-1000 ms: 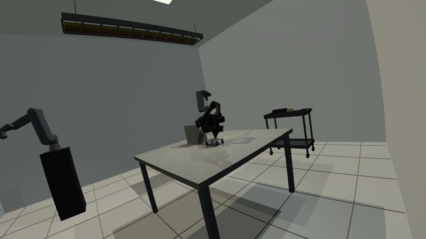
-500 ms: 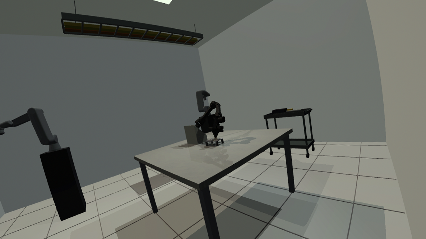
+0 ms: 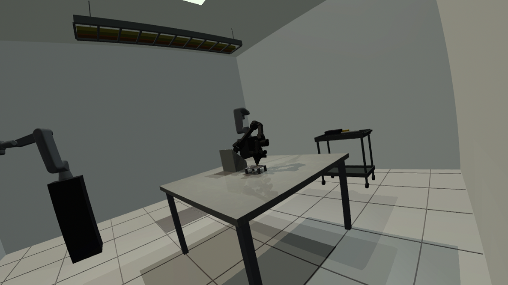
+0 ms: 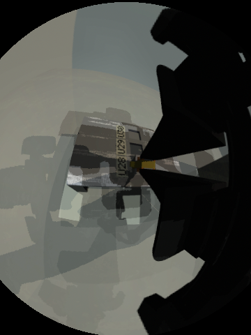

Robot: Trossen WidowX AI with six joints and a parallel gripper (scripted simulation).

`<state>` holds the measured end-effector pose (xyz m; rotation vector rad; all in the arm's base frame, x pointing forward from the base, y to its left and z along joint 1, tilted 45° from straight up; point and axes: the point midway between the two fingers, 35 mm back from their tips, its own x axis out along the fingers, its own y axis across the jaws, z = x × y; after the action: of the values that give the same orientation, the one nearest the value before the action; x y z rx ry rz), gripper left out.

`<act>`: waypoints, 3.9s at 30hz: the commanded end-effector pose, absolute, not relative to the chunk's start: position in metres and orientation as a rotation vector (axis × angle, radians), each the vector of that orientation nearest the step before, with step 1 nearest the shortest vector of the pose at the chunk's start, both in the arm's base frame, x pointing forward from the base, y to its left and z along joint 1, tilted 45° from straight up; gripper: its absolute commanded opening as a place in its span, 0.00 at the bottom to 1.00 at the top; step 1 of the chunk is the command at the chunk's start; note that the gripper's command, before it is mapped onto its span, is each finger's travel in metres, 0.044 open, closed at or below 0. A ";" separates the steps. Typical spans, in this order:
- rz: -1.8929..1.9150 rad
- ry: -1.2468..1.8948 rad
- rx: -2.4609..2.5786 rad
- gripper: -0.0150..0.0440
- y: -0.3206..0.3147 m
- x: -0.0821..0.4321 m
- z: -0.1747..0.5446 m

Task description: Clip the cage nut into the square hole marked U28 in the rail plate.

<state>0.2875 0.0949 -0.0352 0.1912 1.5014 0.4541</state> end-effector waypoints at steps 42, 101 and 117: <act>0.396 1.502 0.143 0.30 0.099 0.287 -0.033; 0.379 1.503 0.126 0.30 0.105 0.285 -0.032; 0.409 1.502 0.155 0.30 0.103 0.286 -0.033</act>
<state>0.2854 0.1033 -0.0324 0.1507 1.5051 0.3992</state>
